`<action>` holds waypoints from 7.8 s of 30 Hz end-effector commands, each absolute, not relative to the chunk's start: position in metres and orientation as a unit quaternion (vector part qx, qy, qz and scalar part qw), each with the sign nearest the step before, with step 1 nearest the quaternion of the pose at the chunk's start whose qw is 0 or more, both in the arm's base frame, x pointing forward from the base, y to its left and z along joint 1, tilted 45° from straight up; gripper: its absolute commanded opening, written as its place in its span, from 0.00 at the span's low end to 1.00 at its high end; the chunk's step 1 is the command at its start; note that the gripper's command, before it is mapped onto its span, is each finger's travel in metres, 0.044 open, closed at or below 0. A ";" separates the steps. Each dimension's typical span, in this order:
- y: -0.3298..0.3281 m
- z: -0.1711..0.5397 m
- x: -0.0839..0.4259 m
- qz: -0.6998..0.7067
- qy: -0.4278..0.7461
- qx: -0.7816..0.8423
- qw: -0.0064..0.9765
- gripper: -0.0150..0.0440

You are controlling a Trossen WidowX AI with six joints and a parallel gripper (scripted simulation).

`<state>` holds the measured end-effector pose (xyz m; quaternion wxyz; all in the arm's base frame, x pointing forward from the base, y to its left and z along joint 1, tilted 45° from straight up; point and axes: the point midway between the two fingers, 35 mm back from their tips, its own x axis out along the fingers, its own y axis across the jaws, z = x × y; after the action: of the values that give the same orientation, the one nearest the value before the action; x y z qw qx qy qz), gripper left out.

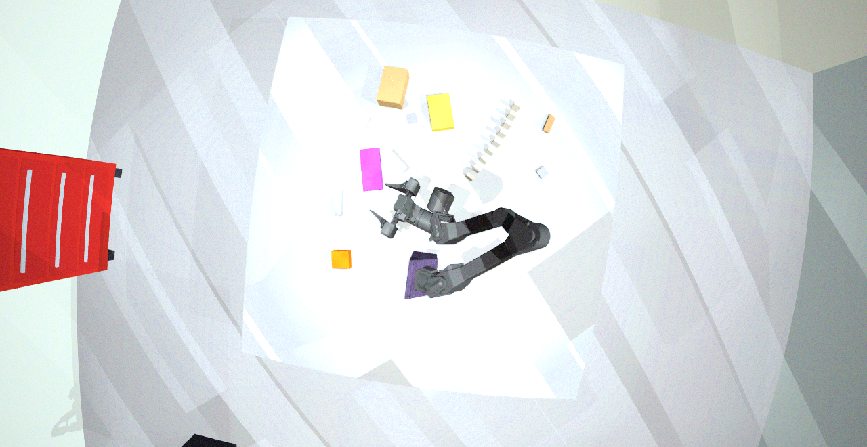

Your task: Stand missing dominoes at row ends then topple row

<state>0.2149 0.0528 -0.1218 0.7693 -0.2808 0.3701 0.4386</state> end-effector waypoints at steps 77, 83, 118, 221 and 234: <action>0.024 -0.126 0.203 0.062 0.723 -0.523 0.447 0.44; 0.024 -0.126 0.203 0.062 0.723 -0.523 0.447 0.44; 0.001 0.086 0.288 -0.369 0.621 -0.150 0.675 0.44; -0.121 0.118 0.205 -0.014 0.725 -0.475 0.498 1.00; -0.131 0.114 0.186 0.084 0.722 -0.542 0.422 1.00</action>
<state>0.2091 -0.1163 0.1167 0.5075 -0.4642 0.7256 -0.0214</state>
